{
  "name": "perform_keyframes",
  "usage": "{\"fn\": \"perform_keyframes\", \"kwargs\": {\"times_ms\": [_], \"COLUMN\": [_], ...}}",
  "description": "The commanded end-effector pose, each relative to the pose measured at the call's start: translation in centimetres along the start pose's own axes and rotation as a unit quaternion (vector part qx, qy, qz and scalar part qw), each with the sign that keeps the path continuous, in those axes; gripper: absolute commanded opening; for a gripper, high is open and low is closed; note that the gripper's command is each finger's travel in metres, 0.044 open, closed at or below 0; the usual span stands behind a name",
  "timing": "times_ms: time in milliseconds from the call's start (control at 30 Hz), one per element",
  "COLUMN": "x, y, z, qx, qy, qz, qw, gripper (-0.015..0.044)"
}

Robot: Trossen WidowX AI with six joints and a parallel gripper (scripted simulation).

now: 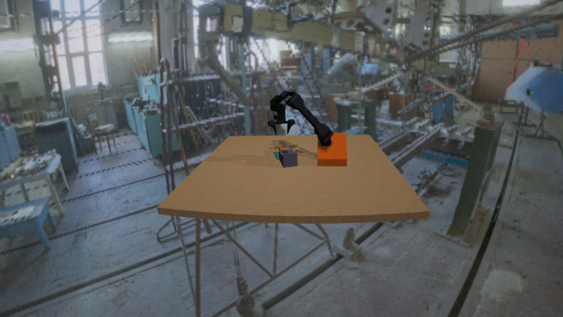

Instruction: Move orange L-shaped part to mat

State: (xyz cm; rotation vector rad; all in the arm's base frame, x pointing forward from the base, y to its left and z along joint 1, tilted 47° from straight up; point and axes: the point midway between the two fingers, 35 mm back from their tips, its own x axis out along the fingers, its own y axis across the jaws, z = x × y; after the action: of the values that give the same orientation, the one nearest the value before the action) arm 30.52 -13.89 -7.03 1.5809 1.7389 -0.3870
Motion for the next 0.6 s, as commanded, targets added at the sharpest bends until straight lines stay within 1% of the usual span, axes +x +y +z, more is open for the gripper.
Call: {"fn": "perform_keyframes", "kwargs": {"times_ms": [0, 67, 567], "x": [-1.7, -1.24, -1.24], "y": [0.11, 0.07, 0.07], "z": [-0.34, 0.02, 0.02], "qx": [-0.006, -0.001, -0.001], "qy": [-0.002, -0.006, -0.006], "qz": [-0.002, 0.005, 0.005], "qw": [1.0, 1.0, 1.0], "gripper": [0.04, 0.04, 0.04]}}
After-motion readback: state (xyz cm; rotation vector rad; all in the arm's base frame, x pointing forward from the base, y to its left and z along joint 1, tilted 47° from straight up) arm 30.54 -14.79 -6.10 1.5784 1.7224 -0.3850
